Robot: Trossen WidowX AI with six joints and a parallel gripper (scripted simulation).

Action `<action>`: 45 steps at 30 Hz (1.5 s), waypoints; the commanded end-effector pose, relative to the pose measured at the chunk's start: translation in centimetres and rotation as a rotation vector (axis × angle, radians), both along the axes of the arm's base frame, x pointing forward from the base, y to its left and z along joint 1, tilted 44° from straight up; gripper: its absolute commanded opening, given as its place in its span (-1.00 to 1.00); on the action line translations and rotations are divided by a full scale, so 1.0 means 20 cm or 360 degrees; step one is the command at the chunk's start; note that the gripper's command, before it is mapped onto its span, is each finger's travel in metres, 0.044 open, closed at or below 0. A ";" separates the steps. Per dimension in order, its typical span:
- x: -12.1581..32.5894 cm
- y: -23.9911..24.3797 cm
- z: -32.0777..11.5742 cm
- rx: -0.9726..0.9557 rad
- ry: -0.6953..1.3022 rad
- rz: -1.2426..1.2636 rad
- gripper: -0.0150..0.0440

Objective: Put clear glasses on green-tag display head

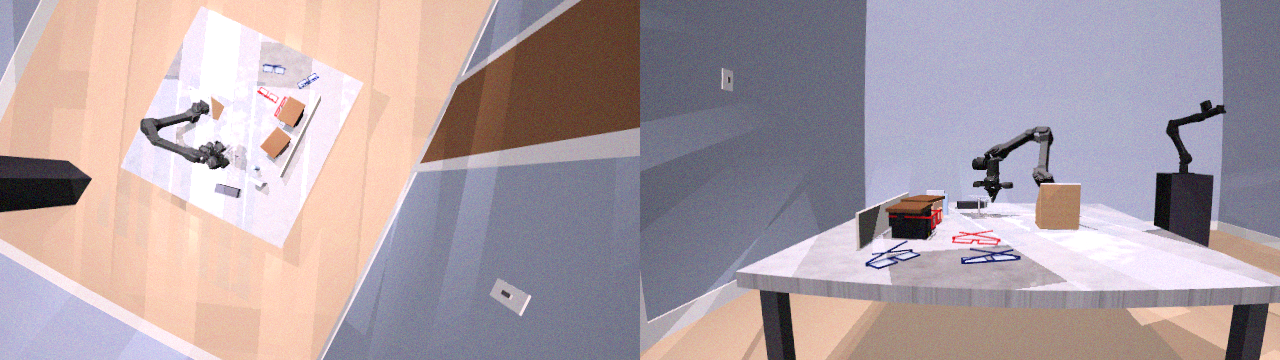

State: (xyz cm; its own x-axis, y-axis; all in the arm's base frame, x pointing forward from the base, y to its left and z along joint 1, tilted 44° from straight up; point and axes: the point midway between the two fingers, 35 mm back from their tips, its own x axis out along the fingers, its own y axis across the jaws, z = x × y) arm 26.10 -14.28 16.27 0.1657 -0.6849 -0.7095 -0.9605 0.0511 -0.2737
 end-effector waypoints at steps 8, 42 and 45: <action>-0.04 -0.02 0.01 0.0002 0.0003 0.0005 -0.49; -0.12 -0.09 0.06 -0.0001 0.0004 0.0005 -0.49; -0.13 -0.09 0.06 -0.0001 0.0004 0.0005 -0.49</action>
State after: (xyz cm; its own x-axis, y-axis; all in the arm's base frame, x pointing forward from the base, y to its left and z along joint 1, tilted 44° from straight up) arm 23.70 -16.01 17.33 0.1631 -0.6843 -0.7107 -0.9620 0.0496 -0.2686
